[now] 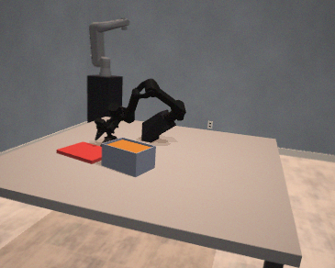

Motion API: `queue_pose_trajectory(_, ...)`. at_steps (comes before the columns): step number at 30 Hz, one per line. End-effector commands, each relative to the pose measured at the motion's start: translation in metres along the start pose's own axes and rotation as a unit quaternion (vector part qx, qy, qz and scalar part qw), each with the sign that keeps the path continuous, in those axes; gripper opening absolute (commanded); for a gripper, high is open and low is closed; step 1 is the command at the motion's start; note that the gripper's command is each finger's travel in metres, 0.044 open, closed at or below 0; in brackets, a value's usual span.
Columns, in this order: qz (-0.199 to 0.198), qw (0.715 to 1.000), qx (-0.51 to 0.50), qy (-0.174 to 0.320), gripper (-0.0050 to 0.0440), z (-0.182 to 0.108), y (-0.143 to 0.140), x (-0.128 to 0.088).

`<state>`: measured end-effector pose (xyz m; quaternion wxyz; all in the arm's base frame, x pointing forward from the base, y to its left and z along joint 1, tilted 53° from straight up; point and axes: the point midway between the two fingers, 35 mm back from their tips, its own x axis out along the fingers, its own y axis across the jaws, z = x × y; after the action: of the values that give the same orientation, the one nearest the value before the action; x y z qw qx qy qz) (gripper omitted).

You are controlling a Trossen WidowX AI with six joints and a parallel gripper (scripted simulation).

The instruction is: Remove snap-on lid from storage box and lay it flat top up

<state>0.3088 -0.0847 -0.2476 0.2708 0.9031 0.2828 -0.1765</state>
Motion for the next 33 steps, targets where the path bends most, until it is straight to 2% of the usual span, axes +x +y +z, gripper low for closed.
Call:
queue_pose_trajectory(1,-0.001,1.000,0.003,-0.002,0.0275,0.001,-0.003,0.001)
queue_pose_trajectory(12,-0.001,1.000,0.002,-0.001,0.0275,0.001,-0.003,0.000)
queue_pose_trajectory(33,-0.002,1.000,0.001,0.001,0.0275,0.000,-0.032,-0.035)
